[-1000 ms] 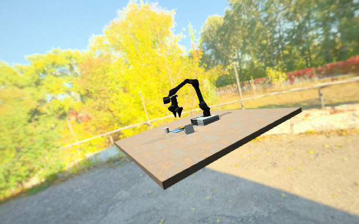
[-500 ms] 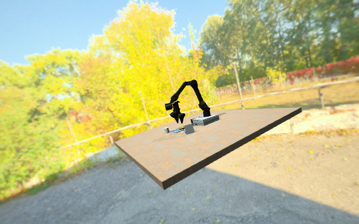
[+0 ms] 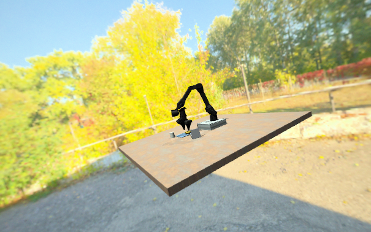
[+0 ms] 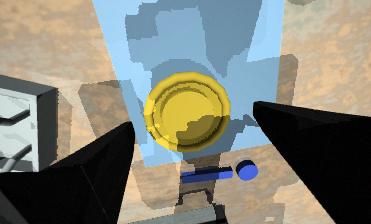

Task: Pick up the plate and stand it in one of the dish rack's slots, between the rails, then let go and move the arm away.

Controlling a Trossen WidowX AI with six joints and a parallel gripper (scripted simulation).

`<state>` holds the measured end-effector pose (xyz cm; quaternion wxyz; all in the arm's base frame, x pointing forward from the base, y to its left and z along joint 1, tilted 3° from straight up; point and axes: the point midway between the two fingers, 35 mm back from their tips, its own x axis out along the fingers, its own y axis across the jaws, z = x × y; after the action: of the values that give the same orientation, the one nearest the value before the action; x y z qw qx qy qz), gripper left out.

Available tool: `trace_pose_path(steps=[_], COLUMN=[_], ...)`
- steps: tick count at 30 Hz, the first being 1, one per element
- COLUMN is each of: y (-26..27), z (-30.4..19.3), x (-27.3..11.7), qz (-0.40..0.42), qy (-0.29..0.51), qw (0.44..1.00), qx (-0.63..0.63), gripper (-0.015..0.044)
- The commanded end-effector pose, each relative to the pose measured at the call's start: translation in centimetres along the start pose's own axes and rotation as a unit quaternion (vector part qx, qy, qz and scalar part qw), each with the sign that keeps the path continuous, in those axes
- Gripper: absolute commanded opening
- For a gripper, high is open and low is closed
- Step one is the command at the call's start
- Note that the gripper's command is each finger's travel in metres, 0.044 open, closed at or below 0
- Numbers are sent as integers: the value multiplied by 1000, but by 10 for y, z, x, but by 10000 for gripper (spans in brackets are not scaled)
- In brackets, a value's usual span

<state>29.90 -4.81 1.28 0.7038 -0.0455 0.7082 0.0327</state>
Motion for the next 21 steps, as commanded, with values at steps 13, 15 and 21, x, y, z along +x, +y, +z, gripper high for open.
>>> trace_pose_path(steps=[13, 15, 21], y=[2, 2, 2], z=[-8, -8, -8], x=[30, 32, 32], qz=[3, 3, 3], qy=[7, 7, 7], qw=[1000, 1000, 1000], qx=[1, 1, 1], gripper=[400, 400, 381])
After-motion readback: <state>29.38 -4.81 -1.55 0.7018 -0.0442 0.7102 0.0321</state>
